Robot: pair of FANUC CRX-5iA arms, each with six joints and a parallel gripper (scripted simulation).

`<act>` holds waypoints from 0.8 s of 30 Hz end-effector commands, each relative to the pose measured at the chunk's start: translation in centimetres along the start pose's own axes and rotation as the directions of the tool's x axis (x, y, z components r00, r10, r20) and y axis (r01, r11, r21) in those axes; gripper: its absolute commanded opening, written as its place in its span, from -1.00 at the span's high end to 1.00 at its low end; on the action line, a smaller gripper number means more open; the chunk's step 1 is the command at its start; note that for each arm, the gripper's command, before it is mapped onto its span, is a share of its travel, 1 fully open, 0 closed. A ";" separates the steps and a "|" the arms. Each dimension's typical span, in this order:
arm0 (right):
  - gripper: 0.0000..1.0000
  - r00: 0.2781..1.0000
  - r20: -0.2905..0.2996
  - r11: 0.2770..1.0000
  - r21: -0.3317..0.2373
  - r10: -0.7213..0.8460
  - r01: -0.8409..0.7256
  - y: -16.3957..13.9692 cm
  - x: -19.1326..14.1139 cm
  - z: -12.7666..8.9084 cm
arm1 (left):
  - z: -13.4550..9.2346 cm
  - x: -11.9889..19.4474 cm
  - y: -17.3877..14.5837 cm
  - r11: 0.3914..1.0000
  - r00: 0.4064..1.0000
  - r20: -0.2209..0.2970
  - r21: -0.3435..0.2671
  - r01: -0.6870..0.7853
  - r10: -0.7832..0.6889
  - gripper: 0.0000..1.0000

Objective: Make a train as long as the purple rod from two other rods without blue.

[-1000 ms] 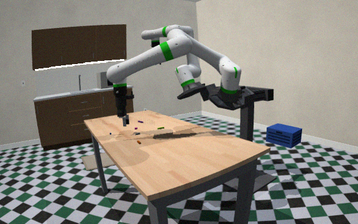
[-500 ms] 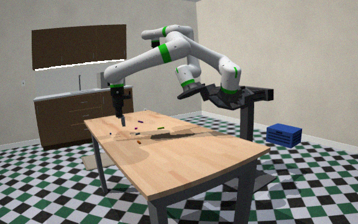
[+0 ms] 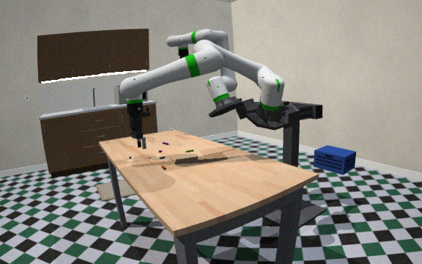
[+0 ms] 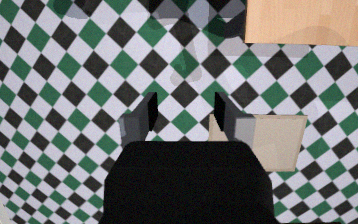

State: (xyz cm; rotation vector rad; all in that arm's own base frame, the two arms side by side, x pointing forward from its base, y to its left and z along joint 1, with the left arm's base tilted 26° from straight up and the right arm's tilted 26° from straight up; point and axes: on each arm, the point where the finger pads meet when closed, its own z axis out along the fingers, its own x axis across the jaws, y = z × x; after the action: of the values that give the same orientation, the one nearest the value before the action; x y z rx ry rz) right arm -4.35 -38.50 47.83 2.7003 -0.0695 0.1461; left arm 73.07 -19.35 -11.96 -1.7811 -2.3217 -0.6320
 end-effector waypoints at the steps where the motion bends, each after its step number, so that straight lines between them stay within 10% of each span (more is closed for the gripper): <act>1: -1.00 1.000 0.000 1.000 -0.002 0.000 0.000 0.0 0.0 -0.1 | -0.2 -0.6 0.7 0.986 0.986 -0.004 -0.003 0.167 -0.167 -1.00; 24: -1.00 1.000 0.000 1.000 -0.002 0.000 0.000 0.0 0.0 -0.1 | -0.2 -1.7 2.6 0.846 0.846 -0.001 -0.003 0.534 -0.534 -1.00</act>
State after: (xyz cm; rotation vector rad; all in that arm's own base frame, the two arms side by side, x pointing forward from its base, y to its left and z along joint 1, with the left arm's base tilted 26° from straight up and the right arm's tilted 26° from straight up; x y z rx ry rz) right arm -4.35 -38.50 47.83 2.7003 -0.0695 0.1461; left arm 75.92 -20.26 -11.99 -1.1069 -2.8253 -0.6982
